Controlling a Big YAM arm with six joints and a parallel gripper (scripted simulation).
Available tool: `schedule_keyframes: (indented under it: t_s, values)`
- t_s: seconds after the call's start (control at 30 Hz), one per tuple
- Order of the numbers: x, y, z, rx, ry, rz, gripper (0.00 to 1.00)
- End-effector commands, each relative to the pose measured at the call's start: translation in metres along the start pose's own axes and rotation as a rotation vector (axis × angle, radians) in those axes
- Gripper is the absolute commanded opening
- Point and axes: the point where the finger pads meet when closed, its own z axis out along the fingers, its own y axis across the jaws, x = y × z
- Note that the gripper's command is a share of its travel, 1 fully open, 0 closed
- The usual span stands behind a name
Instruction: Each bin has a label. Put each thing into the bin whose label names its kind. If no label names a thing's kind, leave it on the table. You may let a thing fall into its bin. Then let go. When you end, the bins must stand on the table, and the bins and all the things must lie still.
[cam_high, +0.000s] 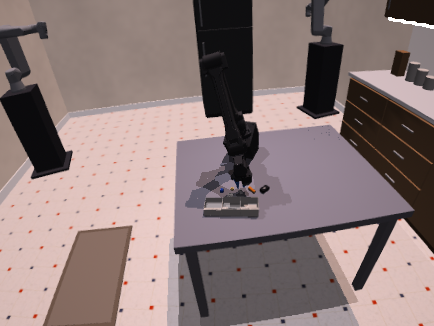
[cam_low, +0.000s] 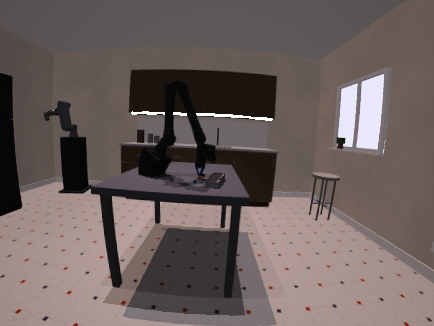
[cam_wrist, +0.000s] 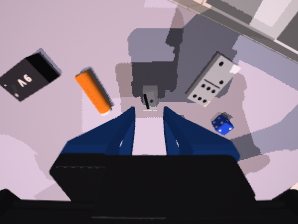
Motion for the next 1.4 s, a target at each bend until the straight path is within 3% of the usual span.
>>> schedule_keyframes:
  t_s: [0.0,0.47,0.6,0.9,1.03,1.07,1.37]
  values:
    - [-0.017,-0.009,0.010,0.015,-0.038,0.003,0.29]
    - [-0.021,-0.010,0.027,0.016,-0.039,0.002,0.29]
    - [-0.021,-0.012,0.020,0.022,-0.058,0.008,0.29]
    - [-0.009,-0.007,0.022,0.017,-0.042,0.004,0.29]
    - [-0.020,-0.012,0.021,0.022,-0.058,0.009,0.29]
    - [-0.020,-0.012,0.021,0.022,-0.059,0.009,0.10]
    - [-0.021,-0.012,0.020,0.023,-0.058,0.009,0.10]
